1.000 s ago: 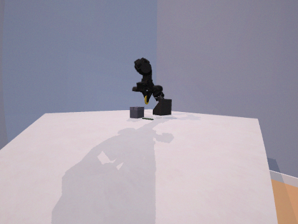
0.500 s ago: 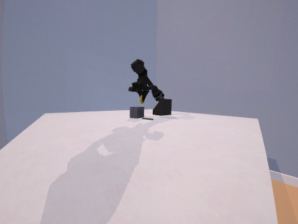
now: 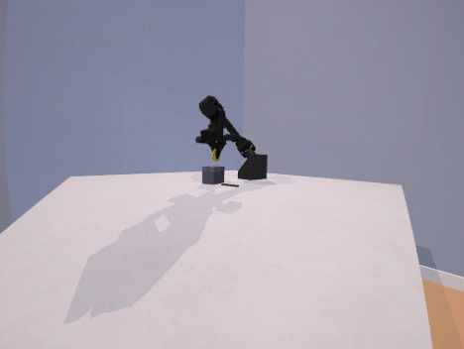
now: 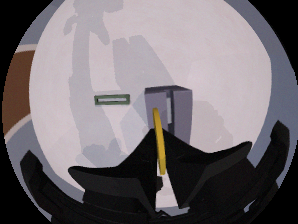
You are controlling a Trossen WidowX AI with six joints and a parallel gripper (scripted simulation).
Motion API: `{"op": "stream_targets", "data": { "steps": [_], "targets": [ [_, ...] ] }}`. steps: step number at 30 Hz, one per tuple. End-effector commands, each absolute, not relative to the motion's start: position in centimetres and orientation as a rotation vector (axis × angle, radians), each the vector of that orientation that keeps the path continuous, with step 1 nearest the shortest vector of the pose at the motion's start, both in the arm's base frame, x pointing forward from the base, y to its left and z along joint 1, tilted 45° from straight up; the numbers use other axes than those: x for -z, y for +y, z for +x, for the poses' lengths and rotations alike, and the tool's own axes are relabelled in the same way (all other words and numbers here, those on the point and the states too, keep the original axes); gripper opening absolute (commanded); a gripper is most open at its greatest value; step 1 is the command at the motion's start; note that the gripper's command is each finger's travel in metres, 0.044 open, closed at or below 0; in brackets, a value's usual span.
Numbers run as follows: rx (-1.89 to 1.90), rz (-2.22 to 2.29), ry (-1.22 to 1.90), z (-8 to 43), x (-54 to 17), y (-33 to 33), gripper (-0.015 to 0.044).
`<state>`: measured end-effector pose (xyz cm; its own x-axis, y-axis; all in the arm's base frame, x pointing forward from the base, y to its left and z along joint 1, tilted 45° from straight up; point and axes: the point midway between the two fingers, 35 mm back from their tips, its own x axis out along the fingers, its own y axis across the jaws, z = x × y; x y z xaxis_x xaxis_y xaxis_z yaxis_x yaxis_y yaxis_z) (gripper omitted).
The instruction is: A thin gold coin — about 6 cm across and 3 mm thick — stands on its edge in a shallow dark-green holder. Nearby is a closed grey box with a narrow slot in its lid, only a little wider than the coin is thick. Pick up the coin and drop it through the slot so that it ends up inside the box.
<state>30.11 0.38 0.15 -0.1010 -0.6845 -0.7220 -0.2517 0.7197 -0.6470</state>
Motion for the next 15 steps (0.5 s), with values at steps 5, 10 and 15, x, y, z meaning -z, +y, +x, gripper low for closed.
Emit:
{"op": "stream_targets", "data": {
  "steps": [5,10,15],
  "targets": [
    [0.433,-0.768,1.680,29.4,-1.6,-1.2,0.0000],
    [0.434,-0.765,1.678,29.5,-1.6,-1.2,0.0000],
    [0.435,-0.761,1.676,29.6,-1.4,-1.1,0.0000]
  ]
}}
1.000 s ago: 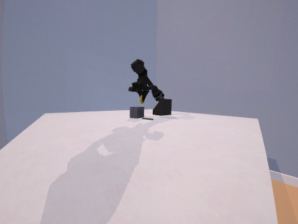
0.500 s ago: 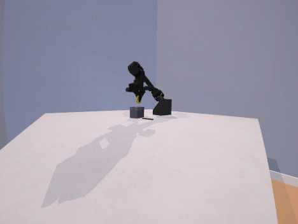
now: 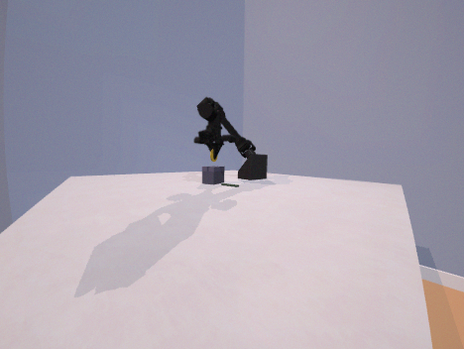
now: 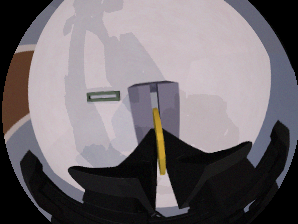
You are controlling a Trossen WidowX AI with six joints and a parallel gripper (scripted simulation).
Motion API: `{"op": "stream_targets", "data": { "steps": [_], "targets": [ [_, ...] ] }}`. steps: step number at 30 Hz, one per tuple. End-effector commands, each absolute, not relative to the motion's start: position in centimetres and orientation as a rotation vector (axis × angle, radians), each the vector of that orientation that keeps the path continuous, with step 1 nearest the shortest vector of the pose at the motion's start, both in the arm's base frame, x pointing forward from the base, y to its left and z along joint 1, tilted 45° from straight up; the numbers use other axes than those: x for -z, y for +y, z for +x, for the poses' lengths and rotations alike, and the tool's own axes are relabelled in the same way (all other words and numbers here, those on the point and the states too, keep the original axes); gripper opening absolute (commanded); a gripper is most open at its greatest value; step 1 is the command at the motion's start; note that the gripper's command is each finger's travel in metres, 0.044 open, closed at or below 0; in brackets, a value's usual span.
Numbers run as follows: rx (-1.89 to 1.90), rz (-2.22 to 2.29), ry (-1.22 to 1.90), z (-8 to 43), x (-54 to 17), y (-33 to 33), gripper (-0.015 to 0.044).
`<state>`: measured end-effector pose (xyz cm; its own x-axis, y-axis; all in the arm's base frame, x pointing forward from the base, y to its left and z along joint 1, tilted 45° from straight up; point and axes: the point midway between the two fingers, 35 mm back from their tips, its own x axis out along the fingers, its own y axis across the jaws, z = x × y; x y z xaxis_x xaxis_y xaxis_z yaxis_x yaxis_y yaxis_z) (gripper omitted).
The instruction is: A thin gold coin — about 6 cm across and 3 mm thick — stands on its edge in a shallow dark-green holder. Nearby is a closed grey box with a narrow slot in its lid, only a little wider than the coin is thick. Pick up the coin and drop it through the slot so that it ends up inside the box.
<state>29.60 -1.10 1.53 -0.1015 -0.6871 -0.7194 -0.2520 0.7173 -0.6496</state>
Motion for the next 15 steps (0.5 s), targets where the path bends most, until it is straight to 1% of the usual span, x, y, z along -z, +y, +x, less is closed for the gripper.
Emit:
{"op": "stream_targets", "data": {
  "steps": [1,15],
  "targets": [
    [0.435,-0.761,1.676,29.64,-1.44,-1.06,0.0000],
    [0.426,-0.769,1.680,29.08,-1.86,-1.45,0.0000]
  ]
}}
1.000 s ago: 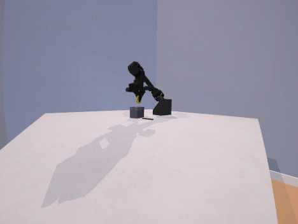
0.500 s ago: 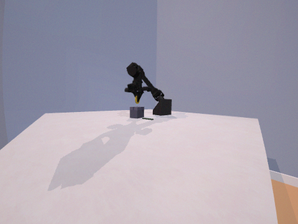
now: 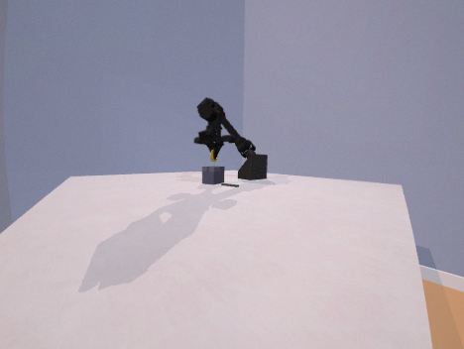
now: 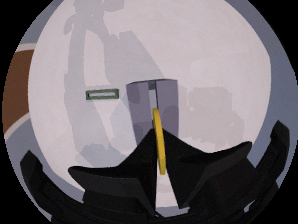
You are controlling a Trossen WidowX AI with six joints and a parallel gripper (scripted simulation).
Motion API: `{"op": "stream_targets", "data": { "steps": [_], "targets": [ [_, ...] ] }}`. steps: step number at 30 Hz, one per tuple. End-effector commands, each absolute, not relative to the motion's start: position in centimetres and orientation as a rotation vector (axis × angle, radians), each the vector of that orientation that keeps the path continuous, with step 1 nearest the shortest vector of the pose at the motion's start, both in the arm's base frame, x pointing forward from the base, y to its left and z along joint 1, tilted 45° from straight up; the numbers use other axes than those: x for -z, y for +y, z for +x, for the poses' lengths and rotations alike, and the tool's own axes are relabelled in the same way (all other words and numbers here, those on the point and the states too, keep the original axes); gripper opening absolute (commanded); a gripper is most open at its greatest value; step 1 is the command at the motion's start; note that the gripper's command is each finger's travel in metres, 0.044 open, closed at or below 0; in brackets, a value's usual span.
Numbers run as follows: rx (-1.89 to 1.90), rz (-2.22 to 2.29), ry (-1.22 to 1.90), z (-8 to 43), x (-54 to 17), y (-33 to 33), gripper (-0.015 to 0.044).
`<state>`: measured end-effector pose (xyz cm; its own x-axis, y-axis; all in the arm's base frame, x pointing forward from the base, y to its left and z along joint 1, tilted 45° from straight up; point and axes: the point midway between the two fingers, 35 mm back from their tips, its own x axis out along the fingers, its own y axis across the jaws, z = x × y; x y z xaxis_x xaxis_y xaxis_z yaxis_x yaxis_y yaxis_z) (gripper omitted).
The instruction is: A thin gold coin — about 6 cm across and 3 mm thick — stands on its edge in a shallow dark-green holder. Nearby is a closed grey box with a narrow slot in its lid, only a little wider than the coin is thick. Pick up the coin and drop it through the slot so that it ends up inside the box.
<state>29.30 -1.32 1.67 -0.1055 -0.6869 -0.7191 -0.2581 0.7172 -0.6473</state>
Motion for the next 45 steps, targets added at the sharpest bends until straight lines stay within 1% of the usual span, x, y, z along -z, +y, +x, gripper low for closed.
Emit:
{"op": "stream_targets", "data": {
  "steps": [1,45],
  "targets": [
    [0.427,-0.768,1.680,29.1,-1.9,-1.5,0.0000],
    [0.425,-0.770,1.684,29.0,-0.7,-2.5,0.0000]
  ]
}}
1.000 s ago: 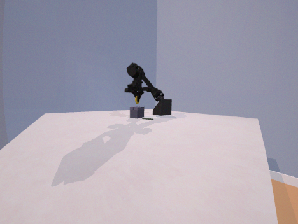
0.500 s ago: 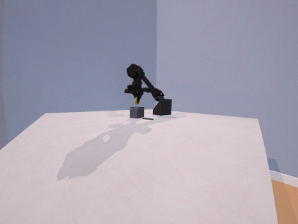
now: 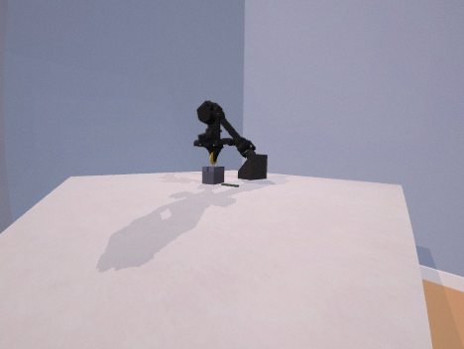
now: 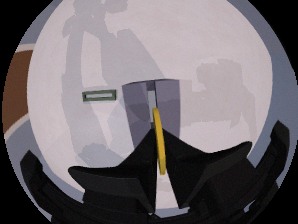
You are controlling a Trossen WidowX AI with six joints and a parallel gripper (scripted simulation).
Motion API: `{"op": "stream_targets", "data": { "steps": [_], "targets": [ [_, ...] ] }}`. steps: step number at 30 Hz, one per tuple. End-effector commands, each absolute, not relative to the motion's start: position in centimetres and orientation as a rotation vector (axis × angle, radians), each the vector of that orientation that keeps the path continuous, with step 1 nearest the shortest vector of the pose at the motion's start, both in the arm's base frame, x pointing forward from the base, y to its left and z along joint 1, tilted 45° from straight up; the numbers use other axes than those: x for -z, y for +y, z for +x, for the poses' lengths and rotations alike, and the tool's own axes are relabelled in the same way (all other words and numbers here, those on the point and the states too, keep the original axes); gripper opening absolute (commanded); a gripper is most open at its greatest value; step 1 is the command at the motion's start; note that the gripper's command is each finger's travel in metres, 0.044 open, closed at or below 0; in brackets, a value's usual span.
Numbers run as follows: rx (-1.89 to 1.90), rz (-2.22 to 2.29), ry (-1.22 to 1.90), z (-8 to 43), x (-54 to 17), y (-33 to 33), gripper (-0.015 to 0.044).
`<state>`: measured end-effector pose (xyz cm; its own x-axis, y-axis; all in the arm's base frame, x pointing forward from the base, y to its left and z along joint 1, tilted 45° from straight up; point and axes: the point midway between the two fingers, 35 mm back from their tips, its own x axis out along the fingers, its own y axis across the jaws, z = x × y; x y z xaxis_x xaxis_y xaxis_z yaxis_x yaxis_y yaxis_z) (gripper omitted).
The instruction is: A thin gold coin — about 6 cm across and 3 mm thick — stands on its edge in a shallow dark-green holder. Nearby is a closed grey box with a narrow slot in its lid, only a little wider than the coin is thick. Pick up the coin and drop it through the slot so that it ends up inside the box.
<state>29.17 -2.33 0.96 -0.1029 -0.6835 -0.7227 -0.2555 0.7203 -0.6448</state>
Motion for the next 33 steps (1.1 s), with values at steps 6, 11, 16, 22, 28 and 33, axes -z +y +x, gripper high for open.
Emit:
{"op": "stream_targets", "data": {
  "steps": [6,11,16,22,28,33],
  "targets": [
    [0.423,-0.771,1.685,28.9,-0.5,-2.6,0.0000],
    [0.424,-0.771,1.684,28.9,-0.4,-2.8,0.0000],
    [0.426,-0.762,1.679,29.1,-0.6,-2.7,0.0079],
    [0.426,-0.762,1.679,29.1,-0.6,-2.7,0.0161],
    [0.426,-0.762,1.679,29.1,-0.6,-2.7,0.0161],
    [0.425,-0.762,1.679,29.3,-1.6,-1.6,0.0292]
  ]
}}
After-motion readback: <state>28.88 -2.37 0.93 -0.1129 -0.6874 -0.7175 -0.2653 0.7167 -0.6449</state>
